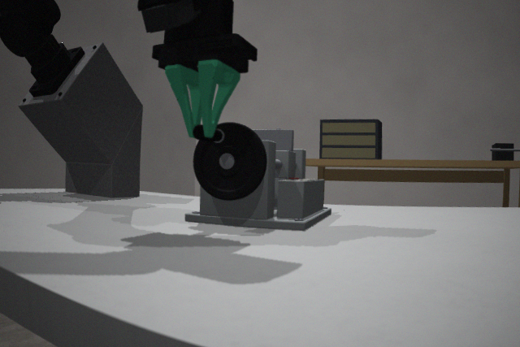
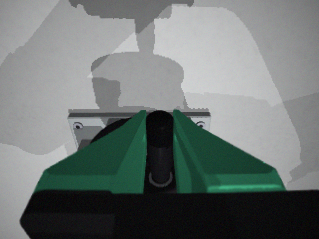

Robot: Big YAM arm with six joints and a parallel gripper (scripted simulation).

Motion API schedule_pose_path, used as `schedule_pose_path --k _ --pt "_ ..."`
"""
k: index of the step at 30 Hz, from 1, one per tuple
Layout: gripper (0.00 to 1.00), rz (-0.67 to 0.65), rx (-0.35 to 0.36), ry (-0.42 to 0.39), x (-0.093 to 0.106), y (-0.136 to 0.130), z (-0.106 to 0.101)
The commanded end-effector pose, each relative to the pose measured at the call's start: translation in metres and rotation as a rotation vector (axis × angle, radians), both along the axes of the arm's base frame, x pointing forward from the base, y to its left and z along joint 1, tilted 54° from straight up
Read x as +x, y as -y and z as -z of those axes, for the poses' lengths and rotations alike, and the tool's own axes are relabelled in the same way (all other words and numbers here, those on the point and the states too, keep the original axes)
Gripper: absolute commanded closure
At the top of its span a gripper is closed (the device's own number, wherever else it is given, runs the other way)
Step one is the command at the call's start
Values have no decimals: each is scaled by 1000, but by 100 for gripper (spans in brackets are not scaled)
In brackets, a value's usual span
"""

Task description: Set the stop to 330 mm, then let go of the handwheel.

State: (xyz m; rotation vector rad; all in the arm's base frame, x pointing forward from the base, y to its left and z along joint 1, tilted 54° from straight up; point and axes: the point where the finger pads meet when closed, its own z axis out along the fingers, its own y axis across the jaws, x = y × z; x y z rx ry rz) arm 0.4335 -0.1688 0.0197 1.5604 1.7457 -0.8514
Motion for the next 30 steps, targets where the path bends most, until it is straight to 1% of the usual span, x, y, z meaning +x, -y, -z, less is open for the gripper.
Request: schedule_pose_path --k 1,10,11,13,19,28,30 --pt "94 13 -7 -6 -13 7 -5" --pt "94 11 -7 -7 -16 11 1" --pt "94 12 -4 -34 -21 11 5" --pt "94 12 -6 -19 -19 12 5" --pt "94 11 -6 -13 -19 13 5" --pt "94 11 -5 -19 -28 19 10" --pt "94 11 -4 -21 -29 19 8"
